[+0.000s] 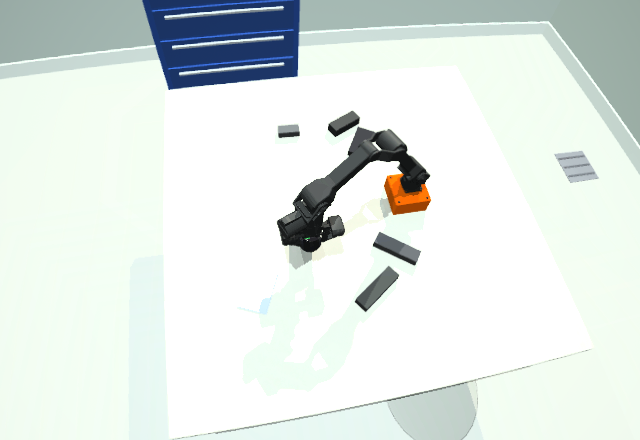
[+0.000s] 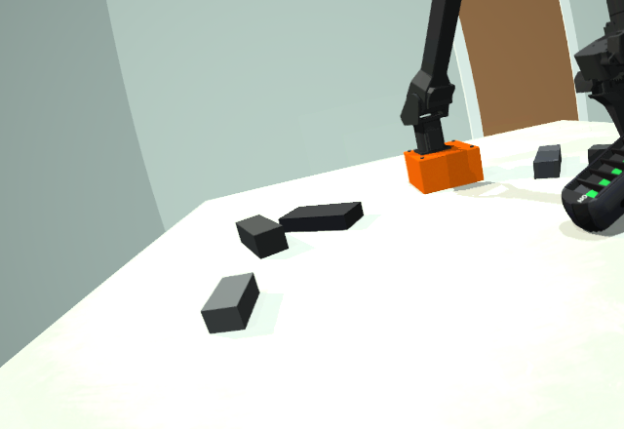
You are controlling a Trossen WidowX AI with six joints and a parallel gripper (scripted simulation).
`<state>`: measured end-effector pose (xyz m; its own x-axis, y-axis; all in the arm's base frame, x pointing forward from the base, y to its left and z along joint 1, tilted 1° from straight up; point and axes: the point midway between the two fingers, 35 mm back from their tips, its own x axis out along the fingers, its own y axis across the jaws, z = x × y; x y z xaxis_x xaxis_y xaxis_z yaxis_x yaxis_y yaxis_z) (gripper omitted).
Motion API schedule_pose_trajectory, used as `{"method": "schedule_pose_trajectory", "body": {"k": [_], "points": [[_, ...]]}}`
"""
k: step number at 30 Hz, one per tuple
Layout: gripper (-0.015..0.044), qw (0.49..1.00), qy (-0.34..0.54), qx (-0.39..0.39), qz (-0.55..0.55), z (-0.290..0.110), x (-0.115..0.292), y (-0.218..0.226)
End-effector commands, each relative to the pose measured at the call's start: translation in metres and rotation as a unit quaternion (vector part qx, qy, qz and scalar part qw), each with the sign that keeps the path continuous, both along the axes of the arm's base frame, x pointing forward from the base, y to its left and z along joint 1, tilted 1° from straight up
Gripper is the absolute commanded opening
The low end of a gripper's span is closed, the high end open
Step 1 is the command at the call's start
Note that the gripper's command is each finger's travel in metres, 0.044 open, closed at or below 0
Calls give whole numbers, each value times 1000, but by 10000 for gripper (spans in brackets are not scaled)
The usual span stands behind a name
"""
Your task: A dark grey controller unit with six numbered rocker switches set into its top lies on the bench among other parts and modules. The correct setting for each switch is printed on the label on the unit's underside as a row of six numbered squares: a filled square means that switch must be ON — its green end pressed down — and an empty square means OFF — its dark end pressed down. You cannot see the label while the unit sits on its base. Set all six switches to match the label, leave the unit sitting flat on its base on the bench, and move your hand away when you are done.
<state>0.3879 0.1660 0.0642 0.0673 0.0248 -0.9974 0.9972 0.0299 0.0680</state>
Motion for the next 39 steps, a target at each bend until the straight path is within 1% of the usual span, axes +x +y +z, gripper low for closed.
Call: {"method": "schedule_pose_trajectory", "body": {"k": [1, 39], "points": [[338, 1000, 3, -8, -10, -6, 1, -6], [338, 1000, 3, -7, -10, -31, 2, 8]]}}
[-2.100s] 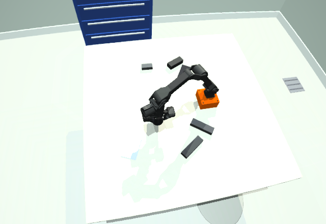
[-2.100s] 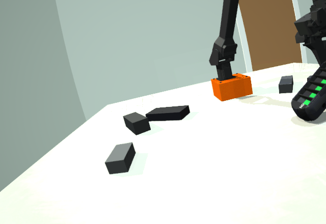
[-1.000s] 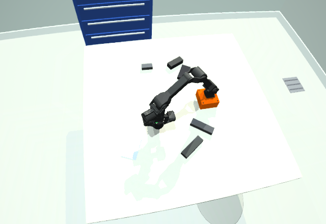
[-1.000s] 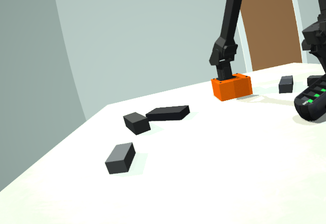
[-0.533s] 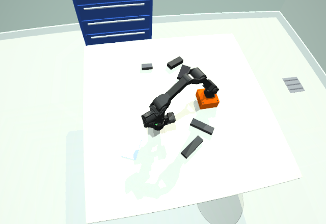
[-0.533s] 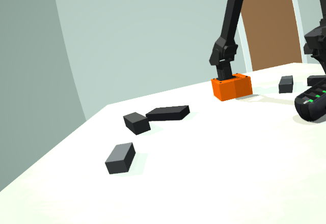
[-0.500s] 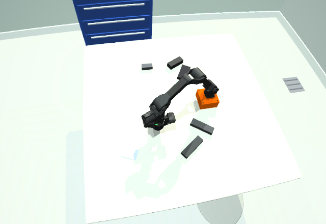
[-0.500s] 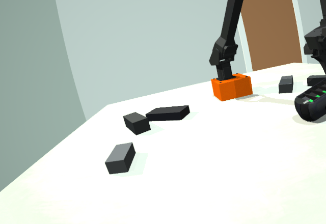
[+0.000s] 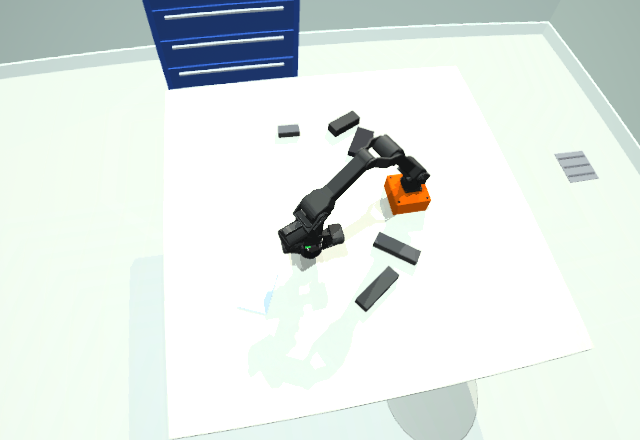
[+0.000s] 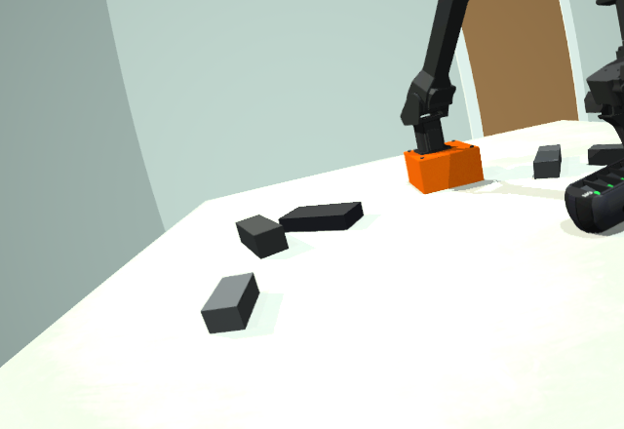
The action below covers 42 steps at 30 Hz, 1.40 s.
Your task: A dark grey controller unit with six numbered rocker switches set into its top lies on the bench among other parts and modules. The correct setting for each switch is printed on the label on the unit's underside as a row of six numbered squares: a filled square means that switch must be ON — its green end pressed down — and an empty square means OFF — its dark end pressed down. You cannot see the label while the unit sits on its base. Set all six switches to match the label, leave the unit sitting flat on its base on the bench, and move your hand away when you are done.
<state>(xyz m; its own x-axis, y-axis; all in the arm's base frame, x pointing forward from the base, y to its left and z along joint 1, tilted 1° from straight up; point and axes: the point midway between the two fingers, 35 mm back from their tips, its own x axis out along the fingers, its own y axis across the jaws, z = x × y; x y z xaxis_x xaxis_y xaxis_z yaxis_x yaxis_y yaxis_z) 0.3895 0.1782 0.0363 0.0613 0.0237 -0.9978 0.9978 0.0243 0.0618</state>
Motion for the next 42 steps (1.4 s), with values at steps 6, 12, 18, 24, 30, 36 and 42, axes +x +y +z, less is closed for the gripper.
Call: {"method": "schedule_pose_trajectory", "body": {"k": [6, 12, 18, 24, 30, 36, 42], "points": [[338, 1000, 0, -7, -7, -7, 1, -3], [338, 1000, 0, -7, -7, -12, 1, -1], [338, 1000, 0, -7, -7, -16, 2, 0], [338, 1000, 0, -6, -6, -16, 1, 1], [390, 1000, 1, -1, -1, -16, 1, 4], [440, 1000, 1, -1, -1, -16, 1, 4], [440, 1000, 1, -2, -1, -9, 1, -6]]}}
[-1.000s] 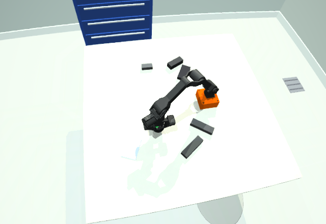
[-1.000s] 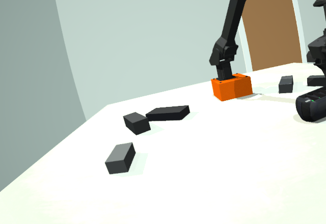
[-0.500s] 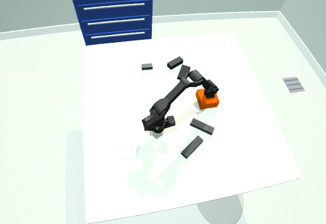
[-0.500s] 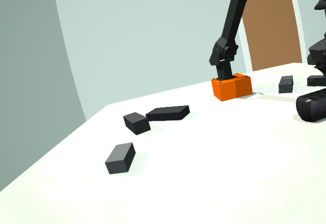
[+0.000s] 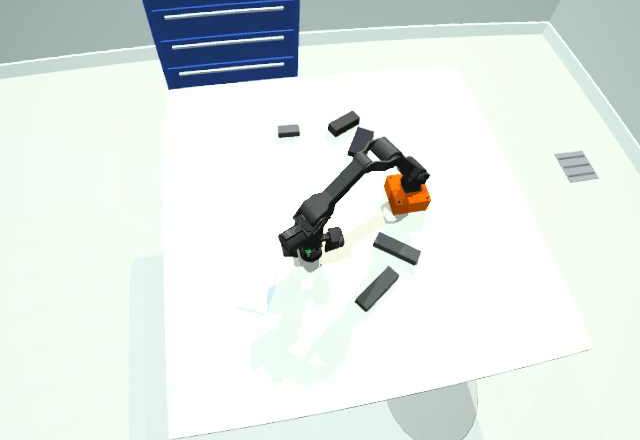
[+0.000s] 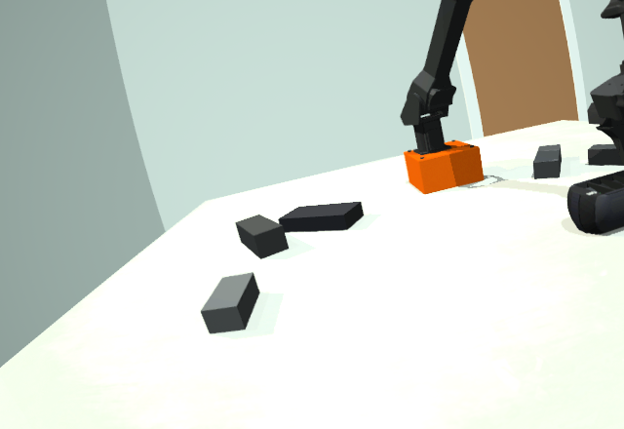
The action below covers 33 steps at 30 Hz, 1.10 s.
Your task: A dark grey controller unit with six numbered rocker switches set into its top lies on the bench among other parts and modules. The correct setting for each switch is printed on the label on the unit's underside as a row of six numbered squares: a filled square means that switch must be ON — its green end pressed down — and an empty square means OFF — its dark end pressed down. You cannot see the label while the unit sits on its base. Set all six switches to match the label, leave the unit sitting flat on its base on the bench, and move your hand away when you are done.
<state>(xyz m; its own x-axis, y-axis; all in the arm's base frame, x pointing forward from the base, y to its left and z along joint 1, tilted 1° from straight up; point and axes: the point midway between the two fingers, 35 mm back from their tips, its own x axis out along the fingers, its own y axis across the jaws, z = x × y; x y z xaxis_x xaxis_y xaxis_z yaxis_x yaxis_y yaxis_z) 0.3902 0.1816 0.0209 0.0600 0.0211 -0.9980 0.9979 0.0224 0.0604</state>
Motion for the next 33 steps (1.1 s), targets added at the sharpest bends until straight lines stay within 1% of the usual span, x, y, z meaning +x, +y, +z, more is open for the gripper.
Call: {"method": "schedule_pose_trajectory", "body": {"k": [1, 3, 5, 25, 27, 30, 33], "points": [[440, 1000, 0, -1, 0, 14, 1, -22], [440, 1000, 0, -2, 0, 32, 0, -50], [440, 1000, 0, -3, 0, 38, -1, -60], [440, 1000, 0, -3, 0, 38, -1, -60], [440, 1000, 0, -4, -3, 43, -1, -72], [440, 1000, -1, -10, -12, 58, -3, -108], [440, 1000, -1, -10, -13, 59, -4, -111]]}}
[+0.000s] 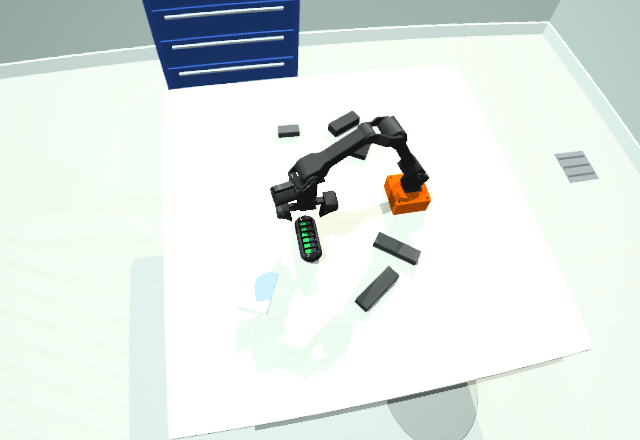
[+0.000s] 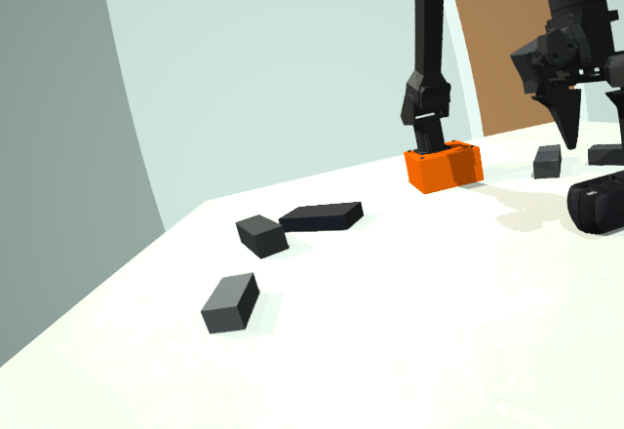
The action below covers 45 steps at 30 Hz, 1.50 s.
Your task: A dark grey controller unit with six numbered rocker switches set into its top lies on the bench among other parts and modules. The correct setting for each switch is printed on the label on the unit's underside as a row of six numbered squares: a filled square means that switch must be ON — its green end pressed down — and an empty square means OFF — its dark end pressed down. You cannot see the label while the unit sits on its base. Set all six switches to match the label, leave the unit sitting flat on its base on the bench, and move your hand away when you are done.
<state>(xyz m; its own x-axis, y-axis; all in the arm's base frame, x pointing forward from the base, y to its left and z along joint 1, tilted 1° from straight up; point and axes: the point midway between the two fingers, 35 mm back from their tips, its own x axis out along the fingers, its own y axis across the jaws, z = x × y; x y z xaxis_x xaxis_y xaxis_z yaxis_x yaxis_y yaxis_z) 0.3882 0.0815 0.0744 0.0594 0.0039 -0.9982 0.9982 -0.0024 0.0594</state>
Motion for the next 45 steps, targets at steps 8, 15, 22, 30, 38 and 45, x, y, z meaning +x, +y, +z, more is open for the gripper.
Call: {"method": "schedule_pose_trajectory", "body": {"k": [8, 15, 22, 30, 38, 45], "points": [[440, 1000, -1, -2, 0, -3, 0, -11], [440, 1000, -1, -2, 0, -15, 1, -11], [440, 1000, -1, -2, 0, -26, 2, -11], [440, 1000, -1, -2, 0, -39, 2, -11], [440, 1000, -1, -2, 0, -52, 2, -11], [335, 1000, -1, -2, 0, -54, 2, -11]]}}
